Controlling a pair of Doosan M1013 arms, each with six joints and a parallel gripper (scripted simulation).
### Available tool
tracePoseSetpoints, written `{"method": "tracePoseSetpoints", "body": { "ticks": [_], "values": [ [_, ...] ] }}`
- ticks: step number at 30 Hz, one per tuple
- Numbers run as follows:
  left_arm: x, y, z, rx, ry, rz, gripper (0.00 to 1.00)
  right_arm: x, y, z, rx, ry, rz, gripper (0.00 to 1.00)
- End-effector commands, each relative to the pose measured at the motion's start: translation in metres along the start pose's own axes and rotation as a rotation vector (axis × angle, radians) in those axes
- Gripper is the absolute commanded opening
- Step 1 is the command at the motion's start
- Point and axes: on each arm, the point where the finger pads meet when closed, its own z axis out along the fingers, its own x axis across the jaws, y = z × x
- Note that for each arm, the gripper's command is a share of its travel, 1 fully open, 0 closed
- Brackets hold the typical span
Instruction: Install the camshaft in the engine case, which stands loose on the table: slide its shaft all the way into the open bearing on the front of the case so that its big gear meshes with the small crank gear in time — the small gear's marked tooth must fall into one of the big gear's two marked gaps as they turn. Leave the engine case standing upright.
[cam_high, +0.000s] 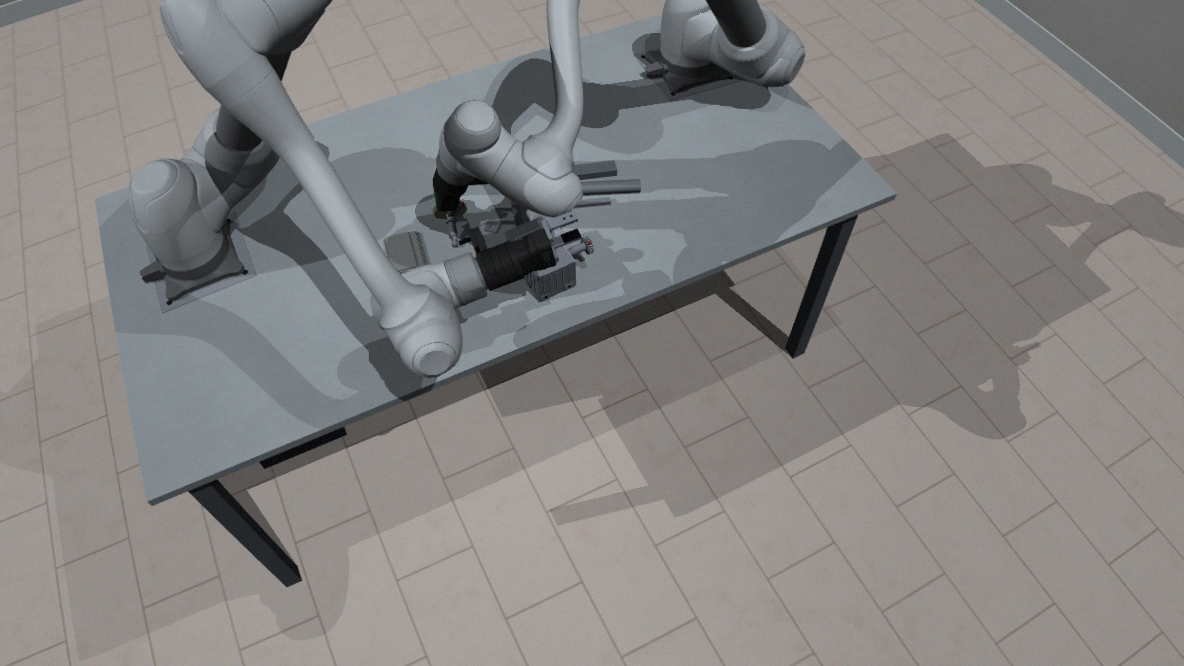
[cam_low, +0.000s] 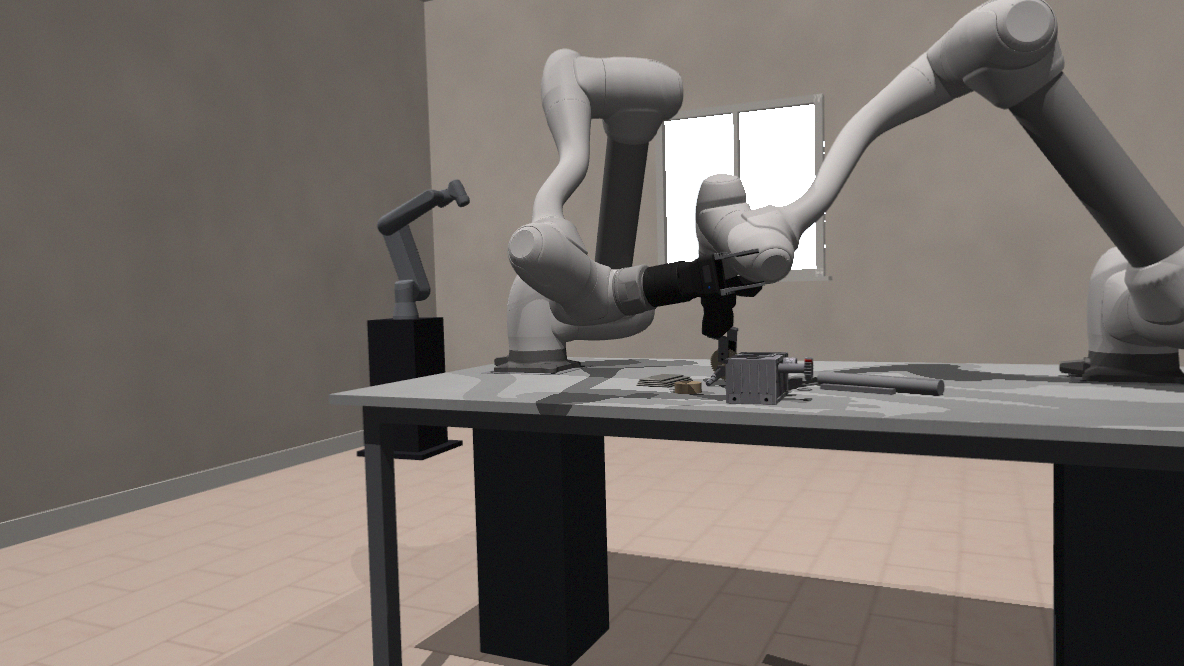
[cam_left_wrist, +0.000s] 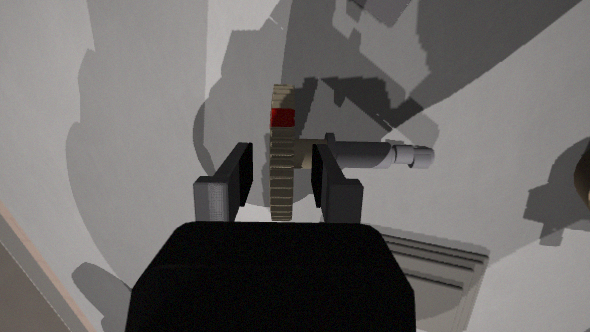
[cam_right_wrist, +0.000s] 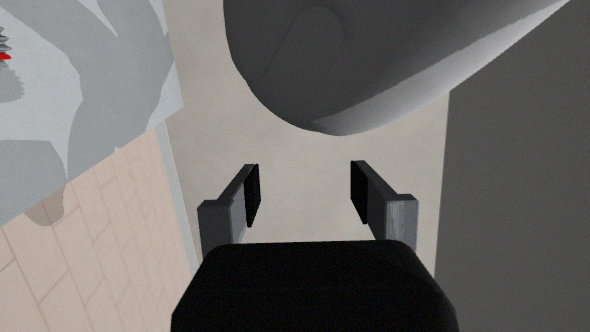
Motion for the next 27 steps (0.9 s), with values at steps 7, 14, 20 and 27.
{"method": "tracePoseSetpoints", "body": {
  "ticks": [7,14,20,27],
  "values": [
    [-0.0003,-0.0008,0.0042,0.002,-0.003,0.005,0.7,0.0015,0.0,0.0003,0.0,0.002,-0.001,1.0],
    [-0.0003,-0.0008,0.0042,0.002,-0.003,0.005,0.7,0.0015,0.0,0.0003,0.0,0.002,-0.001,1.0],
    [-0.0003,-0.0008,0.0042,0.002,-0.003,0.005,0.29,0.0015,0.0,0.0003,0.0,0.002,-0.001,1.0],
    [-0.0003,-0.0008,0.0042,0.002,-0.003,0.005,0.29,0.0015,0.0,0.0003,0.0,0.002,-0.001,1.0]
  ]
}}
